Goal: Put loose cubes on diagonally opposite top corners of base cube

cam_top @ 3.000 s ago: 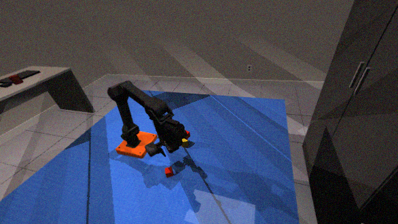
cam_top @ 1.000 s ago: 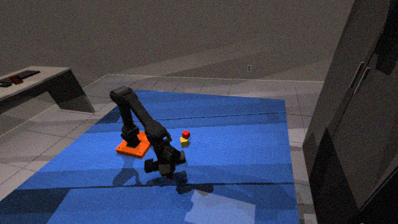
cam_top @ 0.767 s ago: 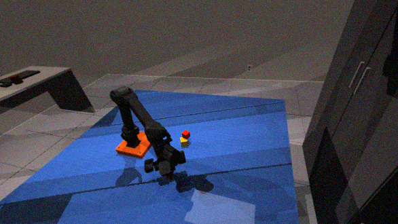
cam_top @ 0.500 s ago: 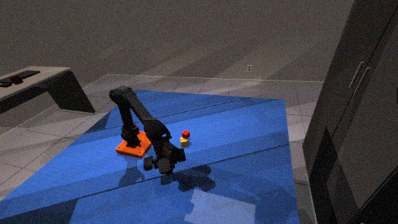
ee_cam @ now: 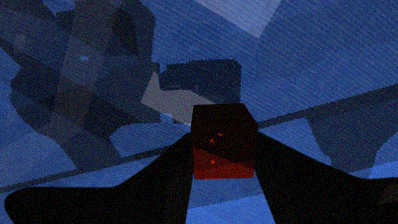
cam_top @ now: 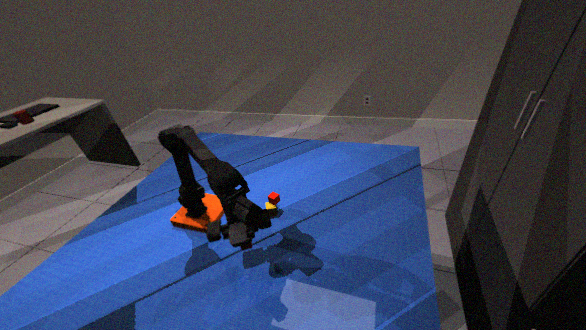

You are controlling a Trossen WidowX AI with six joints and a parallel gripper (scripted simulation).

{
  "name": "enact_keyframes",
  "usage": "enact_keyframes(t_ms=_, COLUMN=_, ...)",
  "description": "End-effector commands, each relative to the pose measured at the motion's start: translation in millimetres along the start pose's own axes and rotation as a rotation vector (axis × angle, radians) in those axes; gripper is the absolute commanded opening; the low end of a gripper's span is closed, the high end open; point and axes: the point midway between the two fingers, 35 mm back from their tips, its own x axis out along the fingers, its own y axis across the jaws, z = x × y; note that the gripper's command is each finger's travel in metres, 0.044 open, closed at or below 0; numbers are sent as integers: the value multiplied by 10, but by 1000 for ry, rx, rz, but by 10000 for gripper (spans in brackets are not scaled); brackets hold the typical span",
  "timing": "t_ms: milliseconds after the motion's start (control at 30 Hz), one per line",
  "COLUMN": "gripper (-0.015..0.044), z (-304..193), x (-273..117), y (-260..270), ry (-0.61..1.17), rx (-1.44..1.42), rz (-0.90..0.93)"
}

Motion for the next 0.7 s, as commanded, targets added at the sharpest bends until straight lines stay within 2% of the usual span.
enact_keyframes(t_ms=0, gripper=105, z=-6, x=-132, y=-2, ry=-1, rx=-5, rz=2)
enact_keyframes(t_ms=400, gripper=105, z=-48, x=-437, y=-25, ry=-1, rx=-12, rz=2)
enact_keyframes(t_ms=667, gripper=105, z=-221, x=-427, y=144, ry=1, rx=-290, rz=2)
